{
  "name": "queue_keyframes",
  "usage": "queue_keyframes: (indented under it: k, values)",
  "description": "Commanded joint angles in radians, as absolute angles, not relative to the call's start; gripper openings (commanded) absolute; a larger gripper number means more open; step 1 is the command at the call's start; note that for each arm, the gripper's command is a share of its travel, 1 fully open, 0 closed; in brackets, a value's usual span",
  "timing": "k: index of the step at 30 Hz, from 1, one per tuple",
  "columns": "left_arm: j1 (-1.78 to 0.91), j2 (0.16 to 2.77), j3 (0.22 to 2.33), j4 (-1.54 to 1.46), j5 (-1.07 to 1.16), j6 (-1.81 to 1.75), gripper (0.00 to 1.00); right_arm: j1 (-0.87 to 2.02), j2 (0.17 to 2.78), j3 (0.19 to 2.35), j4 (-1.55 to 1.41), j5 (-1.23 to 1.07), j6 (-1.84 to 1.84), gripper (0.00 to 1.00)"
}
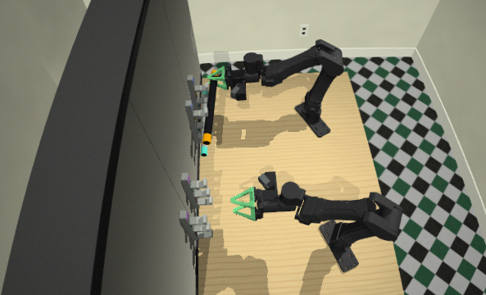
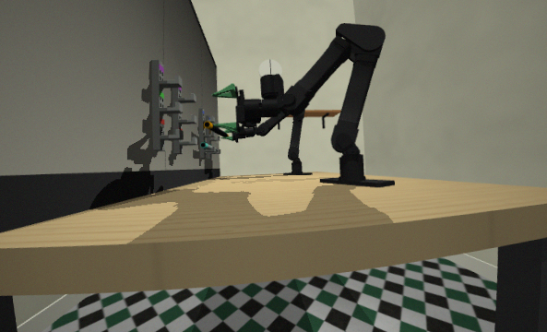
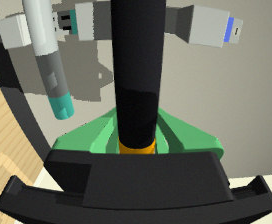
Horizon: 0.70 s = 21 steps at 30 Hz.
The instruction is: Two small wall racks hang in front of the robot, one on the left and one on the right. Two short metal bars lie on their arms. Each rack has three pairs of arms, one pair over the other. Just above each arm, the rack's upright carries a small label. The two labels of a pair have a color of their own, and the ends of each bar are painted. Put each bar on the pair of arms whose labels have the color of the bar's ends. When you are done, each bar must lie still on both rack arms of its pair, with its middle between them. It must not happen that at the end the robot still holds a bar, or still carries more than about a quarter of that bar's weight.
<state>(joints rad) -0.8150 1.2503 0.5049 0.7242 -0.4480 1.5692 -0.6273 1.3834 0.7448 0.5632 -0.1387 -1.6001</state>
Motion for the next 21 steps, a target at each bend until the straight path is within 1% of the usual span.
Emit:
queue_keyframes:
  k: [1, 21]
  values:
    - [-0.807, 1.223, 0.497, 0.723, -0.444, 1.568, 1.00, -0.615, 1.393, 0.781, 0.613, -0.132, -1.568, 0.00]
    - [-0.807, 1.223, 0.497, 0.723, -0.444, 1.568, 1.00, -0.608, 1.443, 0.862, 0.581, -0.124, -1.569, 0.00]
